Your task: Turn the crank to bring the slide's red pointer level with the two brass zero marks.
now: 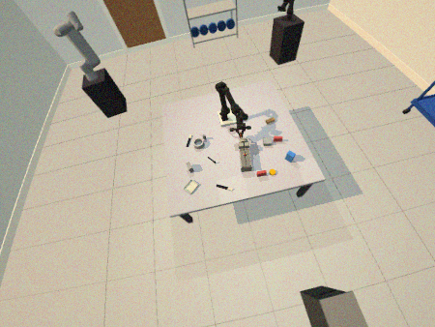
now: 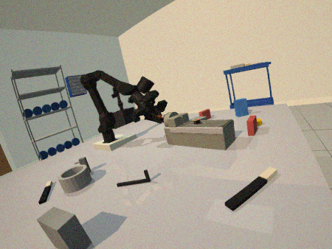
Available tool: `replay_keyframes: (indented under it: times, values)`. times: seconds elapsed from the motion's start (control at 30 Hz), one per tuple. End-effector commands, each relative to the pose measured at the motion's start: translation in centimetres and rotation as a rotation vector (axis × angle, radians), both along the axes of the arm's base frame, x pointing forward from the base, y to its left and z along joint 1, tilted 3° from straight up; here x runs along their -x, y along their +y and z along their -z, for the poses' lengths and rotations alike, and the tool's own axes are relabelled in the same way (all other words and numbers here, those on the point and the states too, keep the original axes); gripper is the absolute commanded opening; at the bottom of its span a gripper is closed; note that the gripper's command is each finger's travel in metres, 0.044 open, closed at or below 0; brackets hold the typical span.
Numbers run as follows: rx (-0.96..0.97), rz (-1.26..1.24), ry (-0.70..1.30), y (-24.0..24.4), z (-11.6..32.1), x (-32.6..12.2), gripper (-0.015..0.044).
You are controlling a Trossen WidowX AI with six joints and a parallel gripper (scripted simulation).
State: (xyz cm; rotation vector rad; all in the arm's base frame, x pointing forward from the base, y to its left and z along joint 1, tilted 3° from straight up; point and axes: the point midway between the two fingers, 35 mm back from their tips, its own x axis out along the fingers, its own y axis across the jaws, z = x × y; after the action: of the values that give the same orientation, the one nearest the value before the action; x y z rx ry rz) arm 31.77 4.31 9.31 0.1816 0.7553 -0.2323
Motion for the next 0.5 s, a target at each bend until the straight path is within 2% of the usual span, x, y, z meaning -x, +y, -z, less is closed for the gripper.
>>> replay_keyframes:
  times: [0.0,0.47]
  values:
    - [0.007,0.015,0.010,-0.69,0.63,0.19,0.0000]
    - [0.007,0.015,0.010,-1.05,1.47,0.24,0.0000]
